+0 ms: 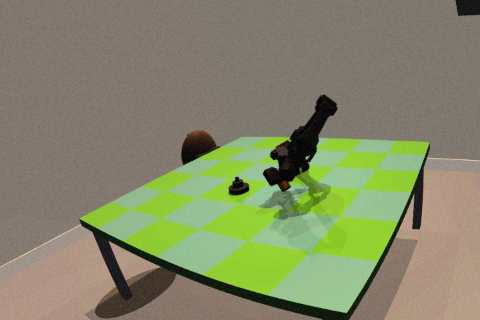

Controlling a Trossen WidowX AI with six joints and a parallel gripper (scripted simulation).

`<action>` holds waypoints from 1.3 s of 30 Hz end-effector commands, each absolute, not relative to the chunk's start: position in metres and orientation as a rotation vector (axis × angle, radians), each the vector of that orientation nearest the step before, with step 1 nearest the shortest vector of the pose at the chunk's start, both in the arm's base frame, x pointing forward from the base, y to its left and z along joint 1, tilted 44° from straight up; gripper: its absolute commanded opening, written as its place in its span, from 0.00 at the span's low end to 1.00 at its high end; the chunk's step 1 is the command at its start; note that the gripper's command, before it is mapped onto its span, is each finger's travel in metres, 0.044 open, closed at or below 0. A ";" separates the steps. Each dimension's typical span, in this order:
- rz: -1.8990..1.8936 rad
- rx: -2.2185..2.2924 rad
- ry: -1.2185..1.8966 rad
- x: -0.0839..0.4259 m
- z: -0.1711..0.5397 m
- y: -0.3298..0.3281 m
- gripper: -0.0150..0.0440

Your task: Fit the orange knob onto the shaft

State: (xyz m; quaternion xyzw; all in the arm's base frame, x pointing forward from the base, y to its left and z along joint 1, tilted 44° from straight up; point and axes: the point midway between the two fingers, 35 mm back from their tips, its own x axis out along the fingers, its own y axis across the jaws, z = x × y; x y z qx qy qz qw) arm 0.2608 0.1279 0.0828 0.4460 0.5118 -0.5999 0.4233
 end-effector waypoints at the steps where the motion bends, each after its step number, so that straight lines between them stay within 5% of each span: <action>1: -1.532 1.060 1.231 0.263 0.084 0.130 0.56; 27: -1.589 0.871 1.077 0.267 0.098 0.146 0.56; 30: -1.592 0.863 1.085 0.266 0.096 0.145 0.69; 39: -1.592 0.863 1.085 0.266 0.096 0.145 0.69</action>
